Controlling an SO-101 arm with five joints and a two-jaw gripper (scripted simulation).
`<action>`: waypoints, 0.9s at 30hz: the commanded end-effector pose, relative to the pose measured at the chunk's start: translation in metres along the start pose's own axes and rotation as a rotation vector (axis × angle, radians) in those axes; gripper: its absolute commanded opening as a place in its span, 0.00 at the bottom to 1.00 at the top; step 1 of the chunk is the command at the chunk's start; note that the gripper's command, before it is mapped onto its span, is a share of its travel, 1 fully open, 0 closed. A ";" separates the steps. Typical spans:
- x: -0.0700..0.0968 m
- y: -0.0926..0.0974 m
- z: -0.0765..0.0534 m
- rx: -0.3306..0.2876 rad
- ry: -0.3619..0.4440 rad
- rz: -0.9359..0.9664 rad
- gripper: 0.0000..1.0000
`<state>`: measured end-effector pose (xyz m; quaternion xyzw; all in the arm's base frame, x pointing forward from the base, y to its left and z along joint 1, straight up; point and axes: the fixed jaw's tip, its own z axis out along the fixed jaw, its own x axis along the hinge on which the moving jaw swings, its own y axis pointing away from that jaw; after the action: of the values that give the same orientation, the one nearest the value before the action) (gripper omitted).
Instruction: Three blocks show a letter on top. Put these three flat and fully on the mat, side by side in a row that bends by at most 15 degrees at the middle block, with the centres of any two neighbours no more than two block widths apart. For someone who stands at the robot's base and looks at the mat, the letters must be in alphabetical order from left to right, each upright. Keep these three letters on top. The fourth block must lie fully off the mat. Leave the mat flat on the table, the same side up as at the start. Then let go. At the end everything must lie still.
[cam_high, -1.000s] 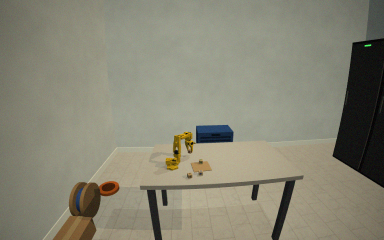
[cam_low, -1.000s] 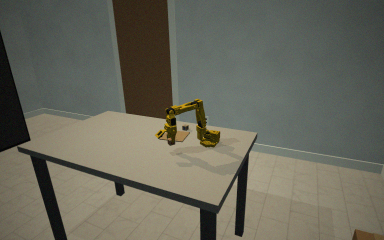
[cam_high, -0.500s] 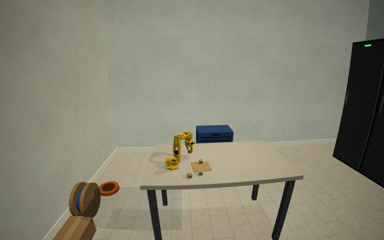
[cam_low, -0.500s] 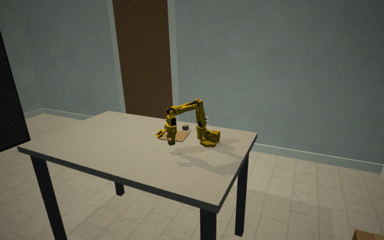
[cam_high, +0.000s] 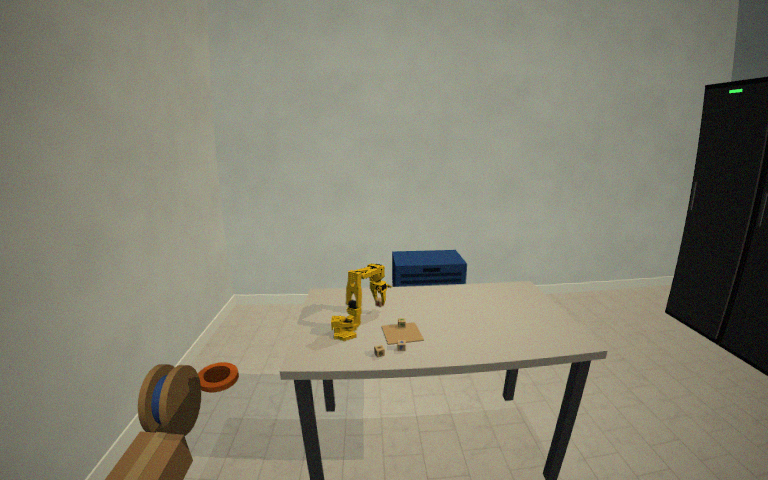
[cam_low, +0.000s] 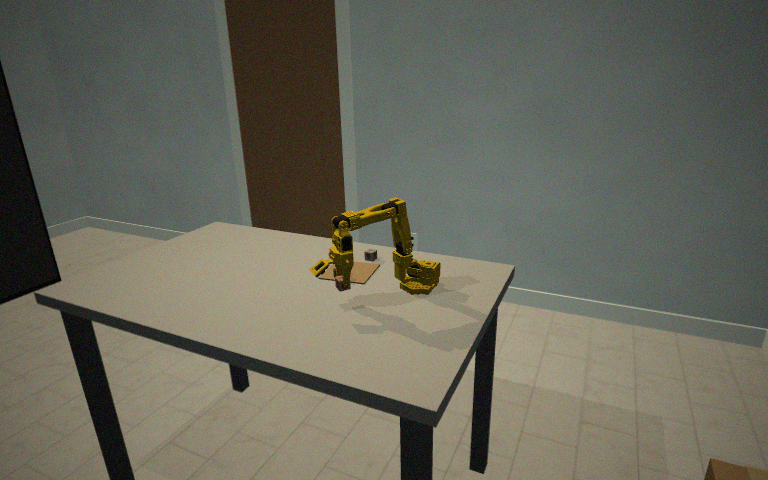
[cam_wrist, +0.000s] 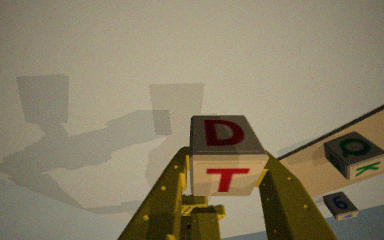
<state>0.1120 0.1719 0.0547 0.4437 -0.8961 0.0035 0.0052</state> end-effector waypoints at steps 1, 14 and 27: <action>-0.013 0.002 -0.021 -0.007 -0.138 0.000 0.00; -0.014 0.002 -0.016 -0.007 -0.138 0.000 0.00; -0.015 0.002 -0.010 -0.007 -0.138 0.000 0.00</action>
<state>0.1127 0.1731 0.0468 0.4437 -0.8962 0.0003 -0.0006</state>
